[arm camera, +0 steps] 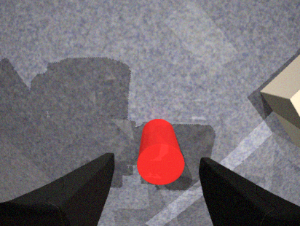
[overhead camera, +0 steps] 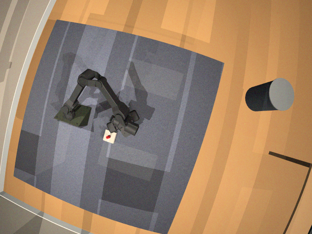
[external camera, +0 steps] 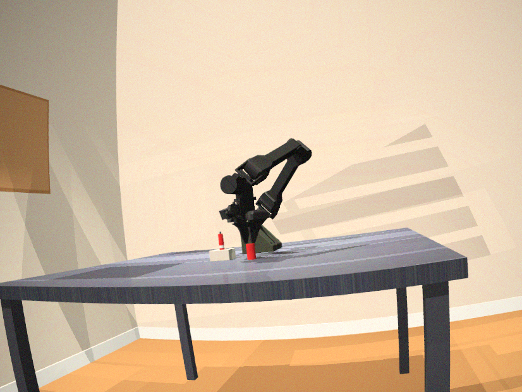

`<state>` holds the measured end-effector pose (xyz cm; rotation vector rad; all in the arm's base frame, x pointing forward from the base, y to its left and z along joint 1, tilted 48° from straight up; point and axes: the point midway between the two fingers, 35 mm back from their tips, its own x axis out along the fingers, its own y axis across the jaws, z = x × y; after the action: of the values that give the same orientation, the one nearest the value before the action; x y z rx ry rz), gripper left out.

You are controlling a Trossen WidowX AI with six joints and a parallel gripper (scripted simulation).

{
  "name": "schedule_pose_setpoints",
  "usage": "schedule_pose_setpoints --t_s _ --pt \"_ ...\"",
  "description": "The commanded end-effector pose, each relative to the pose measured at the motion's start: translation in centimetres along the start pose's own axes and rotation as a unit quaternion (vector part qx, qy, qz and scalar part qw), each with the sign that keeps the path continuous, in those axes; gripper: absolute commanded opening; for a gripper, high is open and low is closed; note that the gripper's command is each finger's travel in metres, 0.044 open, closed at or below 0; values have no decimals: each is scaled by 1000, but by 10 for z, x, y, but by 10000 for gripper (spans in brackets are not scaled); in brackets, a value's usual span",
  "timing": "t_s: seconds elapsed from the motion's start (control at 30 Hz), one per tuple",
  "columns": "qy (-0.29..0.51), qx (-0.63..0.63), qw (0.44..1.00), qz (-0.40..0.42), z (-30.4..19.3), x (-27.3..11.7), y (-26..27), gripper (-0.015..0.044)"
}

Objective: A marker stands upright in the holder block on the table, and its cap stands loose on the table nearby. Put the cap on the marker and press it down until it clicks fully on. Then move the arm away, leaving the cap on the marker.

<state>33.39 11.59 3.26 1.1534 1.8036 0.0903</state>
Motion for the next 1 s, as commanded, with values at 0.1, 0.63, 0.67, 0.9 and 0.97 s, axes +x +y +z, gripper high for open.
schedule_pose_setpoints --t_s 0.1,0.63,0.67,0.9,0.97 --pt "3 3 1000 1 -1 13 -1 241" --pt "4 3 1000 2 -3 38 -2 241" --pt "4 3 1000 2 -3 39 -2 241" --pt "4 3 1000 2 -2 39 -2 123" --pt "4 3 1000 2 -2 39 -2 110"
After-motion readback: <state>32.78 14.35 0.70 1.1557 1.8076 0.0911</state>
